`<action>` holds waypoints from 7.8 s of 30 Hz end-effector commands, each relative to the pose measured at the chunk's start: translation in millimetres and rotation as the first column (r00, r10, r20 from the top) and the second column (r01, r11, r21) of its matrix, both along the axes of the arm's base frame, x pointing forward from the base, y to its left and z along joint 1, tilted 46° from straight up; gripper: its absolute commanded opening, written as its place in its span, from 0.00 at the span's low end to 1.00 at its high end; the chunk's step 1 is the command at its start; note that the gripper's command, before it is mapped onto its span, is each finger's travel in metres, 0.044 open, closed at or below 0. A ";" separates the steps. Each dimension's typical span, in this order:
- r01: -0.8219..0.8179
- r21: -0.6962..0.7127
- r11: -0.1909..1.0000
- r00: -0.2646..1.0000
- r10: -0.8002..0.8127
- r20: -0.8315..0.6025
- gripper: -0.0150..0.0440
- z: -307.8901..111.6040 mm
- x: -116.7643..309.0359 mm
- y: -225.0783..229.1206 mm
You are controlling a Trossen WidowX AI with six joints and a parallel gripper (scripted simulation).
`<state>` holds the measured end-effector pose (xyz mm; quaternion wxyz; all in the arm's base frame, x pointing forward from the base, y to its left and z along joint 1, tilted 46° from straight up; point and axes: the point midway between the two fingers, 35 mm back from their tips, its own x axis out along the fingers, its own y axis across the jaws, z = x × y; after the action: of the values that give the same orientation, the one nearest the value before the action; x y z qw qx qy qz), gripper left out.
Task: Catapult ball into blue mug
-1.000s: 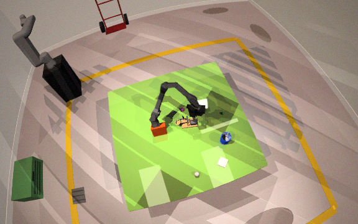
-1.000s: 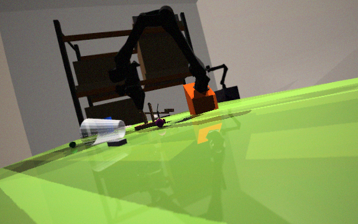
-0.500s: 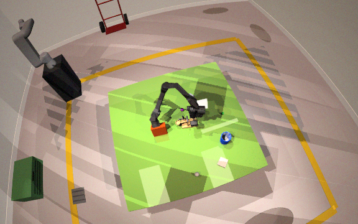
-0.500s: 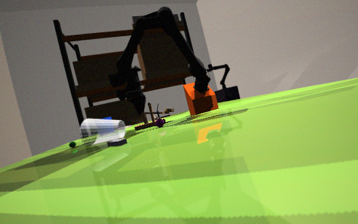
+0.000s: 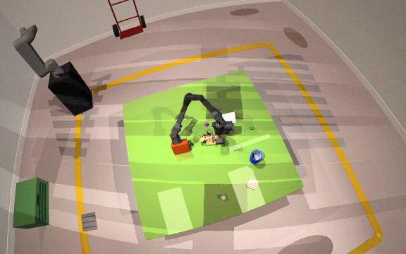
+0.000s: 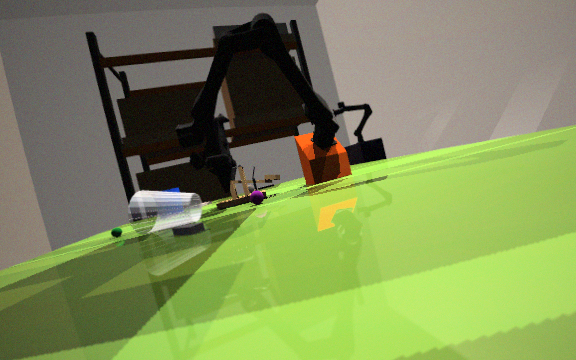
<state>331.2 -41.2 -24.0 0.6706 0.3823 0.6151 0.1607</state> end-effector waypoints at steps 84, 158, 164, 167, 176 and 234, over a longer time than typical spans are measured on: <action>0.191 0.034 0.981 0.963 -0.181 -0.198 0.25 -98.9 -48.6 -77.8; 0.194 0.033 0.980 0.962 -0.184 -0.201 1.00 -85.1 -53.7 -93.2; 0.194 0.033 0.980 0.962 -0.184 -0.201 1.00 -91.8 -52.1 -86.3; 0.194 0.034 0.980 0.962 -0.184 -0.201 1.00 -95.1 -51.4 -82.7; 0.194 0.035 0.980 0.962 -0.183 -0.201 1.00 -101.9 -50.1 -75.1; 0.193 0.033 0.981 0.963 -0.183 -0.199 0.25 -94.8 -51.0 -82.3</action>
<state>279.7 -128.8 -115.5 0.6108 0.4667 0.6353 0.0736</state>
